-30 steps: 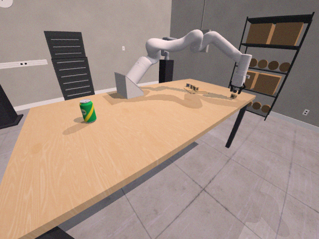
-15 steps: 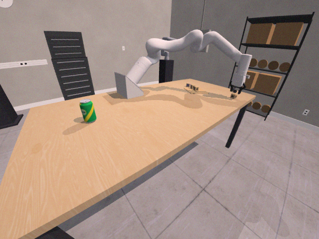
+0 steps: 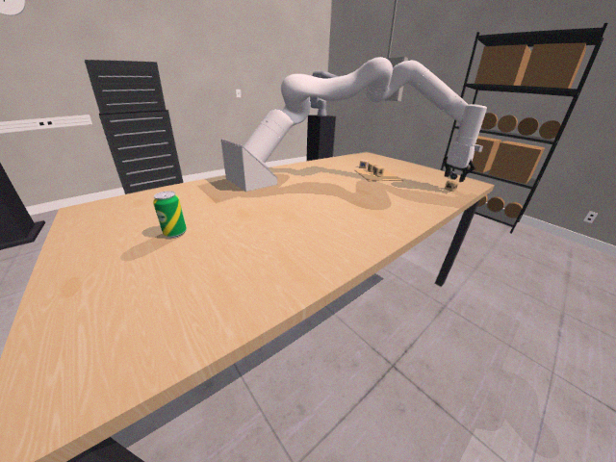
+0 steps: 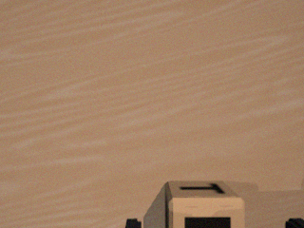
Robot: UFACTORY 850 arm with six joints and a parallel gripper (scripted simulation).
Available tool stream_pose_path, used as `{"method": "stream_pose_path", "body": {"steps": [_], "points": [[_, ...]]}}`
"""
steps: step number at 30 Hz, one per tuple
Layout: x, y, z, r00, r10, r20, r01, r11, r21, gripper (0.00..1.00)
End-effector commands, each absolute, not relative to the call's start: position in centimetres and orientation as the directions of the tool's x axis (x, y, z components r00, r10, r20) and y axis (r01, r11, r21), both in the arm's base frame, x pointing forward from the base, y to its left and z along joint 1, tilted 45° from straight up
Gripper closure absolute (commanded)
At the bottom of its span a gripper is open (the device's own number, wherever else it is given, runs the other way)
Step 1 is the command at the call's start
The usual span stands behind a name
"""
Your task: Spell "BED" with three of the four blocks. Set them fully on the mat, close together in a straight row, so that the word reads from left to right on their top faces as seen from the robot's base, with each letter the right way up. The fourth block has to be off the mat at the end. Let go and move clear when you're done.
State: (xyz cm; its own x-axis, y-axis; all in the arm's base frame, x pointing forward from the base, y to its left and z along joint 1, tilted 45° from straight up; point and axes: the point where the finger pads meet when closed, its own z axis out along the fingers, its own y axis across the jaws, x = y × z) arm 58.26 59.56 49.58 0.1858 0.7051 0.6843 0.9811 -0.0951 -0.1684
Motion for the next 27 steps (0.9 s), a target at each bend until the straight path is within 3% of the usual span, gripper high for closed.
{"method": "stream_pose_path", "body": {"steps": [1,27], "points": [[58.3,59.5,49.7,0.185,0.704,0.686,0.981,-0.096,-0.167,0.16],[58.1,62.1,47.1,0.185,0.704,0.686,0.981,-0.096,-0.167,0.16]]}}
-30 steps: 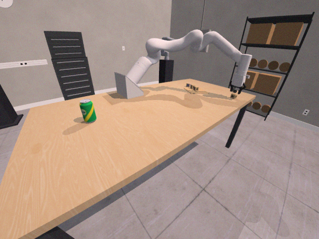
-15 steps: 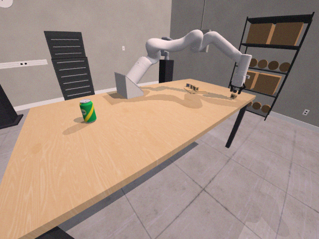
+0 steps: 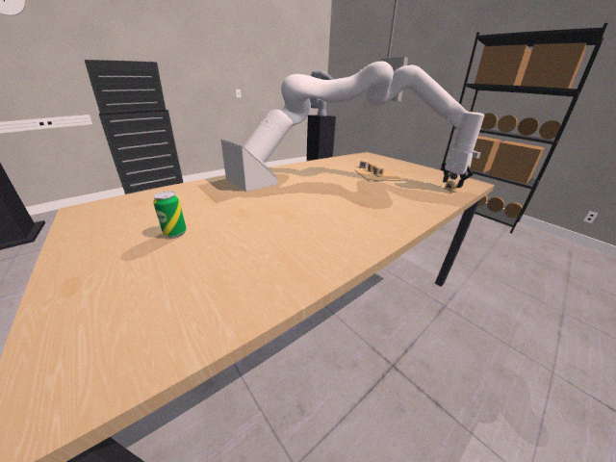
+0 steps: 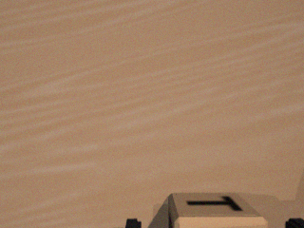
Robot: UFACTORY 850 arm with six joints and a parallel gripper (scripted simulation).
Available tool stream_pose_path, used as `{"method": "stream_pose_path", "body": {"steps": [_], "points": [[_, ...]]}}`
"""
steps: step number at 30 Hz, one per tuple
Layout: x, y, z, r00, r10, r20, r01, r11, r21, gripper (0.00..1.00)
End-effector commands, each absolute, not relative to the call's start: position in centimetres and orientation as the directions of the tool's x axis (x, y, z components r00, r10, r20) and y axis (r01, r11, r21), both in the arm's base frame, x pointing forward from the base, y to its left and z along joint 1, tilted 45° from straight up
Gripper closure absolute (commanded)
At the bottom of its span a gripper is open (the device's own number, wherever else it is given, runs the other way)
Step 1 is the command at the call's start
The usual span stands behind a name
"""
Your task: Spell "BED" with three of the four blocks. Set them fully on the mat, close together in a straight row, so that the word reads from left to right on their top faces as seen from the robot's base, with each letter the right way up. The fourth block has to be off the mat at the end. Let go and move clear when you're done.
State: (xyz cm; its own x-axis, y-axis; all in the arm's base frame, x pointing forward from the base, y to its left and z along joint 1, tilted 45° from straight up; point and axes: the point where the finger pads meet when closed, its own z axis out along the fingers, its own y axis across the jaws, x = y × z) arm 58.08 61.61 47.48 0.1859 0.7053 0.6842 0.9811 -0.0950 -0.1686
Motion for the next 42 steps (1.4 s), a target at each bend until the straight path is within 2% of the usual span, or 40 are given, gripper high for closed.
{"method": "stream_pose_path", "body": {"steps": [1,42], "points": [[58.1,62.25,46.98,0.185,0.704,0.686,0.981,-0.096,-0.167,0.16],[58.06,62.92,46.31,0.185,0.704,0.686,0.981,-0.096,-0.167,0.16]]}}
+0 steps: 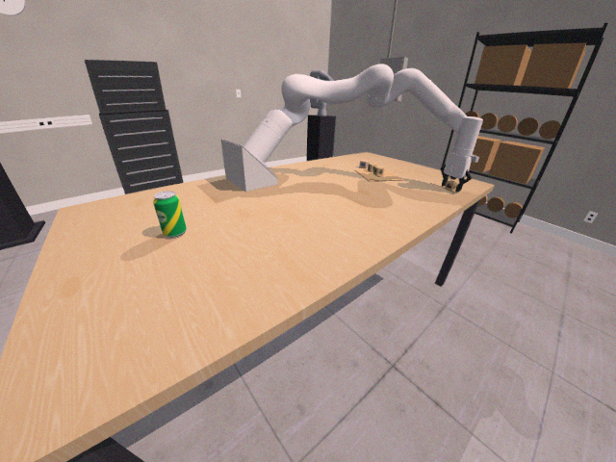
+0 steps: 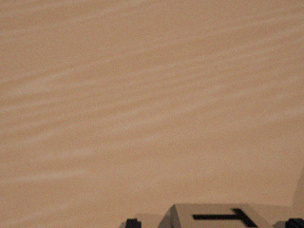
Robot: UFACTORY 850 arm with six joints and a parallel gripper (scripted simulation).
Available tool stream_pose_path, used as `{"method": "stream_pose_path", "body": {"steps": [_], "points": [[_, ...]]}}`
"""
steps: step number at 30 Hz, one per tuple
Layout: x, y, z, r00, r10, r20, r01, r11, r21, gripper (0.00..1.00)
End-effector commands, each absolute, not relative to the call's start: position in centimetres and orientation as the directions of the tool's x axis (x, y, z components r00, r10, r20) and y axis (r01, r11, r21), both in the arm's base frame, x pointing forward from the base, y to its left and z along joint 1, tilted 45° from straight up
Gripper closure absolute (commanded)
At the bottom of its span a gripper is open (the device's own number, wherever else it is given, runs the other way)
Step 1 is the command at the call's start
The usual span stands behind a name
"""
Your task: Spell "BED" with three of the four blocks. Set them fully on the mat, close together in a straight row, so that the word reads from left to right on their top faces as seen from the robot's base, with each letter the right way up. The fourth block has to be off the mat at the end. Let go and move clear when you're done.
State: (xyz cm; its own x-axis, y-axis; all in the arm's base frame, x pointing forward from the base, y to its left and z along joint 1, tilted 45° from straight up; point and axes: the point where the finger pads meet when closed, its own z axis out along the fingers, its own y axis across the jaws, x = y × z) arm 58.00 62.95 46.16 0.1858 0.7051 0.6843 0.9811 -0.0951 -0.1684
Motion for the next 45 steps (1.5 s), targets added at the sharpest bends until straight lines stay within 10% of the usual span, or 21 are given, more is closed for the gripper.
{"method": "stream_pose_path", "body": {"steps": [1,5,6,22,23,45], "points": [[58.06,62.92,46.31,0.185,0.704,0.686,0.981,-0.096,-0.167,0.16],[58.06,62.92,46.31,0.185,0.704,0.686,0.981,-0.096,-0.167,0.16],[58.06,62.92,46.31,0.185,0.704,0.686,0.981,-0.096,-0.167,0.38],[58.06,62.92,46.31,0.185,0.704,0.686,0.981,-0.096,-0.167,0.38],[58.06,62.92,46.31,0.185,0.704,0.686,0.981,-0.096,-0.167,0.59],[58.06,62.92,46.31,0.185,0.704,0.686,0.981,-0.096,-0.167,0.59]]}}
